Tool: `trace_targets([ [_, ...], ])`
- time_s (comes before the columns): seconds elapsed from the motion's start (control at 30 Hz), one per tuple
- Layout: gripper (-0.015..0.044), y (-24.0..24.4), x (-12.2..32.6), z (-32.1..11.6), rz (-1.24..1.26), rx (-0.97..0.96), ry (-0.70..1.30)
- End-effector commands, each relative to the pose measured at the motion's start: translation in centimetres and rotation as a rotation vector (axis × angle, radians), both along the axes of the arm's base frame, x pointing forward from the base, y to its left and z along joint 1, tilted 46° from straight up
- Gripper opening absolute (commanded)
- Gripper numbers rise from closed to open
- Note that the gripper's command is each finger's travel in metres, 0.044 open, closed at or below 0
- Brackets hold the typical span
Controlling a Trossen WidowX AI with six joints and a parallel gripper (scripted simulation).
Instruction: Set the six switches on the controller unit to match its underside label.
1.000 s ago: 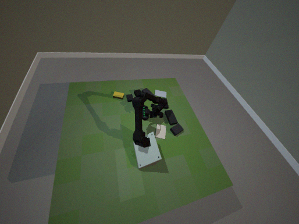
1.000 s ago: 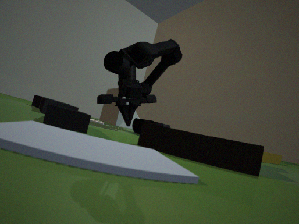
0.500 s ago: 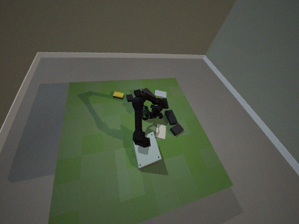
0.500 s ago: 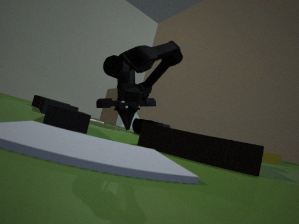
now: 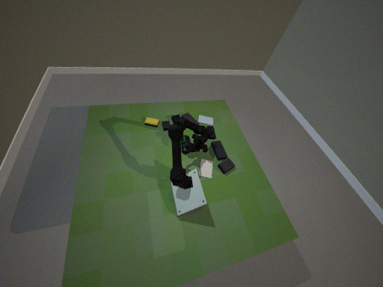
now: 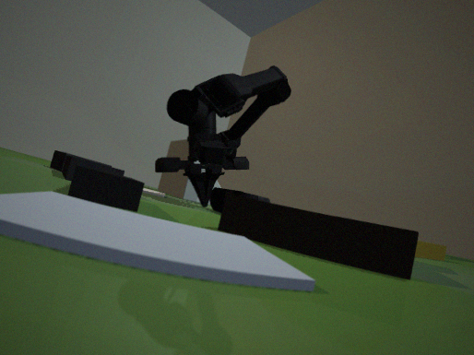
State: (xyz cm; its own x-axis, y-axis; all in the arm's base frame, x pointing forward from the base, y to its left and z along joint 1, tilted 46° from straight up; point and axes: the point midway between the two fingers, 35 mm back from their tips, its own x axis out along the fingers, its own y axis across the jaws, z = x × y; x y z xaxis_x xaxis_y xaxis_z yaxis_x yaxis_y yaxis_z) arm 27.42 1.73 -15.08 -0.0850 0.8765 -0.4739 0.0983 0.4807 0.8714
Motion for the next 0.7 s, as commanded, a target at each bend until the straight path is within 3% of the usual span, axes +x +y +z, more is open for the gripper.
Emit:
trace_targets([
  [0.0,0.0000,0.08,0.16,0.23,-0.005,0.000,-0.003],
  [0.67,0.0000,0.93,0.13,1.05,-0.005,0.001,-0.002],
])
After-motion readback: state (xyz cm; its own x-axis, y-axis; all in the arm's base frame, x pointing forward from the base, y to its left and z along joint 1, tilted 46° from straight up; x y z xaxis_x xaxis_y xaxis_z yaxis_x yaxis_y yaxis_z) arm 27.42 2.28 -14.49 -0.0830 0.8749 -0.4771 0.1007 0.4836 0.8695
